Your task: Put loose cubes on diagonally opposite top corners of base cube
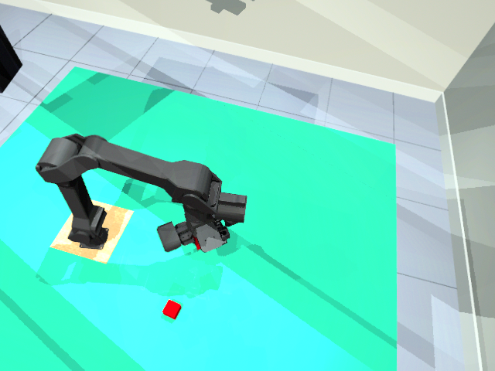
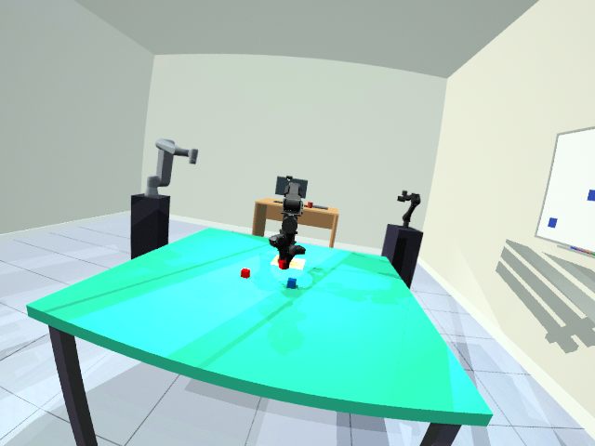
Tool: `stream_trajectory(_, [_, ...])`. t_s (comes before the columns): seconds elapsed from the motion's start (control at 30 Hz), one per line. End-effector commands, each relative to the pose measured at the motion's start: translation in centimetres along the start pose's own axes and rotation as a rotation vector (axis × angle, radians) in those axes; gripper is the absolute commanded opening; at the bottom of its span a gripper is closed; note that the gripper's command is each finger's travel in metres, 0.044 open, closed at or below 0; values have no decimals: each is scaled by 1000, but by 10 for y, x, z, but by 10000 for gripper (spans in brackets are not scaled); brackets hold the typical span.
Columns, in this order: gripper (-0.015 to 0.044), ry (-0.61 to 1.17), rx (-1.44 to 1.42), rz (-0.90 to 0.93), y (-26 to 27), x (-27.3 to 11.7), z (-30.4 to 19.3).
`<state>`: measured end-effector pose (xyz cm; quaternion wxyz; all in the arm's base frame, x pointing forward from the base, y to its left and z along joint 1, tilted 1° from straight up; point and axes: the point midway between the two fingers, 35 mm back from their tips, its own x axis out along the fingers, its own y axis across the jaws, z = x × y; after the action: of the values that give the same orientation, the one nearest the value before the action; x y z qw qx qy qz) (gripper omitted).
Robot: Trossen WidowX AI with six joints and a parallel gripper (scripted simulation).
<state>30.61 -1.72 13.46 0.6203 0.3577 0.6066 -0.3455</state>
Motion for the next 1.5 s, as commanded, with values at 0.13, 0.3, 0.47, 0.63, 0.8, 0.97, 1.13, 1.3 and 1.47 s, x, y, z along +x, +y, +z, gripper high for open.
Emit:
stream_trajectory(0.13, [105,0,-111,-1,19,13,-15])
stream_trajectory(0.3, [105,1,-130,-1,22,15,-19])
stream_trajectory(0.47, [105,1,-130,-1,22,15,-19])
stream_trajectory(0.63, [105,1,-130,-1,22,21,-18])
stream_trajectory(0.8, [105,1,-130,-1,22,30,-18])
stream_trajectory(0.97, [105,1,-130,-1,22,39,-19])
stream_trajectory(1.13, [105,1,-130,-1,21,42,-19])
stream_trajectory(1.3, [105,1,-130,-1,21,42,-19])
stream_trajectory(1.47, [105,1,-130,-1,21,43,-19])
